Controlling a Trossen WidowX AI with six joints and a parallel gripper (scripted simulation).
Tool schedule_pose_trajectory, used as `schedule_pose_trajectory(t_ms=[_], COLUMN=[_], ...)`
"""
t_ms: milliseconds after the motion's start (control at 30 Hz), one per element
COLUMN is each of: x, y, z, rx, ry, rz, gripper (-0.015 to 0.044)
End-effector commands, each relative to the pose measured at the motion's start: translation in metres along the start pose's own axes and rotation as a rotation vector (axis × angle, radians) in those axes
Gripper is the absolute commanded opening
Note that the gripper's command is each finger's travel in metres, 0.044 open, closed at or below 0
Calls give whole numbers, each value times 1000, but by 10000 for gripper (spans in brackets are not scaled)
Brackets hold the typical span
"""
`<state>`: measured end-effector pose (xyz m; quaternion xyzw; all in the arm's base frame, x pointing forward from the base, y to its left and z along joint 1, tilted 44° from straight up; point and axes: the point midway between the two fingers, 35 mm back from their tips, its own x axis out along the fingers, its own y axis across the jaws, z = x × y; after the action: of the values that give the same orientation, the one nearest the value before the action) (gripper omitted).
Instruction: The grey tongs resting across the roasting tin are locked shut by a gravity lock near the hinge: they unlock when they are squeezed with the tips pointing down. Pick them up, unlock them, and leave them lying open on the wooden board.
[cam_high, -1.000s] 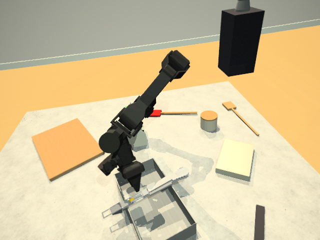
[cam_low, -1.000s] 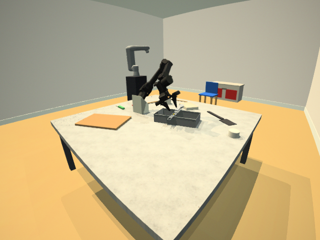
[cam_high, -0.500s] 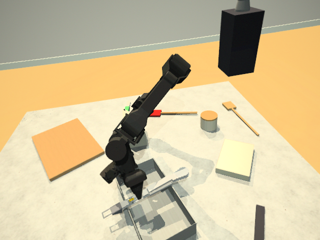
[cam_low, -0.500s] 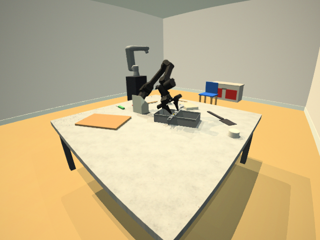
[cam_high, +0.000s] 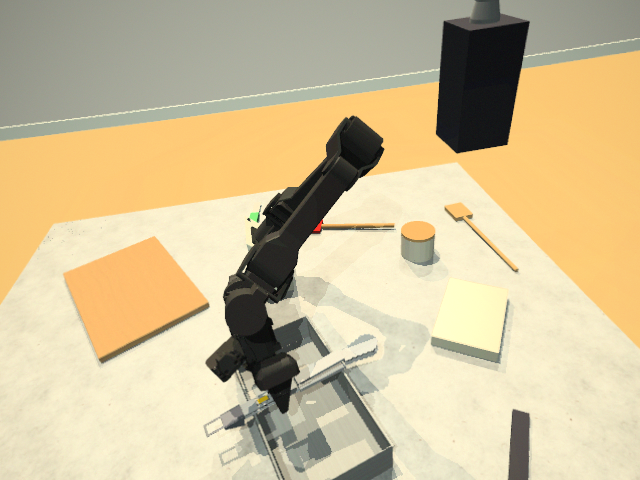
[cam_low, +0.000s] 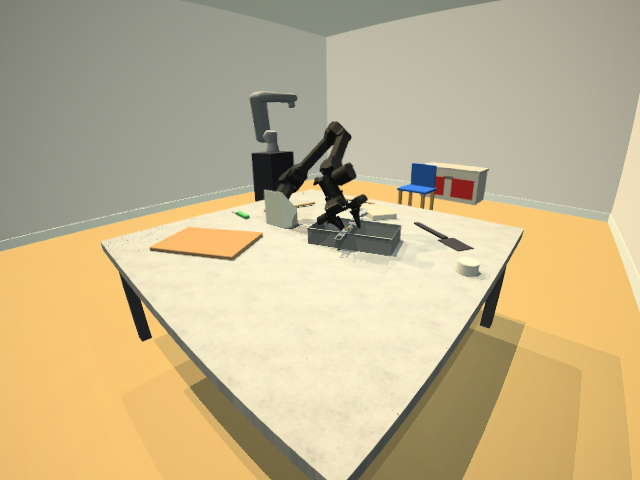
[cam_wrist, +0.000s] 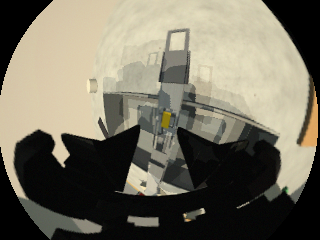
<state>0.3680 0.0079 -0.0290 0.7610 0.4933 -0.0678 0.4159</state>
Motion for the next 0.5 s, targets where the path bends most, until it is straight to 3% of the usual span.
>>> schedule_pose_trajectory(t_ms=[0,433,467], x=[8,22,20], y=[-4,-4,-2], z=[-1,-3,-3], rx=[8,9,3], ry=[1,5,7], rz=[-6,-1,3], gripper=[260,260,234])
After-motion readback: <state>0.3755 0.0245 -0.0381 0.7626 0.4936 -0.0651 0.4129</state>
